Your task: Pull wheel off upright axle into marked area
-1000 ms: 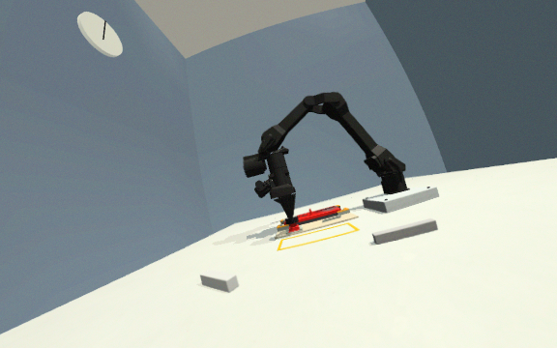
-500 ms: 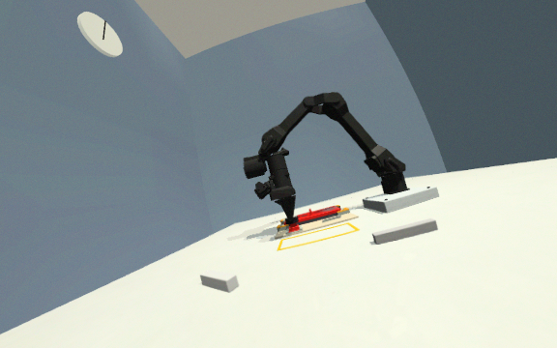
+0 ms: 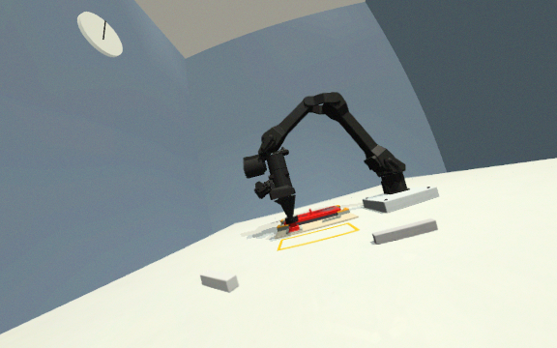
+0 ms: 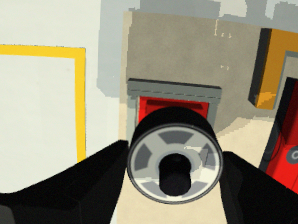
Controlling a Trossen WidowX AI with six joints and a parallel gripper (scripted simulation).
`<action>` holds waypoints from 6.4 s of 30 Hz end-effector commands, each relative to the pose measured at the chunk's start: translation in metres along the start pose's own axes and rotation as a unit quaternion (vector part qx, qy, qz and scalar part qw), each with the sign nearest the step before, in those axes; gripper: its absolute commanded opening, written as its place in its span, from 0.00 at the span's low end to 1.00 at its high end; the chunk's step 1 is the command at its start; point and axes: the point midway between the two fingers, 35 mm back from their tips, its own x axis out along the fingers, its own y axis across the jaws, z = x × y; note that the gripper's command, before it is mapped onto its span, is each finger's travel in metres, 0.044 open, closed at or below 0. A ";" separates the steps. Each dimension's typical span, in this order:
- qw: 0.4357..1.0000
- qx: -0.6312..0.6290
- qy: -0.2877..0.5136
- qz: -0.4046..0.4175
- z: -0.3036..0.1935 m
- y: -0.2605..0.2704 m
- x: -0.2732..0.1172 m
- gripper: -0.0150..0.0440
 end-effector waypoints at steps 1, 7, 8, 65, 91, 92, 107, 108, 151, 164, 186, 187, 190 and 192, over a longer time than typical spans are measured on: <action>1.000 0.000 0.000 -0.001 0.000 0.000 -0.002 0.25; 1.000 0.000 0.000 -0.001 0.000 0.000 -0.004 0.25; 1.000 0.000 0.000 -0.001 0.000 0.000 -0.004 0.25; 1.000 -0.002 0.001 0.000 0.000 0.000 -0.023 0.25; 1.000 -0.002 0.001 0.000 0.000 0.000 -0.032 0.25; 1.000 -0.002 0.001 0.000 0.000 0.000 -0.032 0.25; 1.000 -0.003 0.001 0.000 0.000 0.000 -0.058 0.25; 1.000 -0.003 0.001 0.001 0.000 0.000 -0.062 0.25; 1.000 -0.003 0.004 0.005 -0.057 0.097 -0.041 0.25; 1.000 -0.003 0.004 0.005 -0.059 0.097 0.031 0.25; 1.000 -0.005 0.003 0.004 -0.057 0.097 0.010 0.76; 1.000 -0.004 0.003 0.004 -0.056 0.097 0.001 0.76; 1.000 -0.003 0.004 0.005 -0.057 0.096 -0.026 0.76; 1.000 -0.003 0.004 0.005 -0.058 0.096 -0.029 0.76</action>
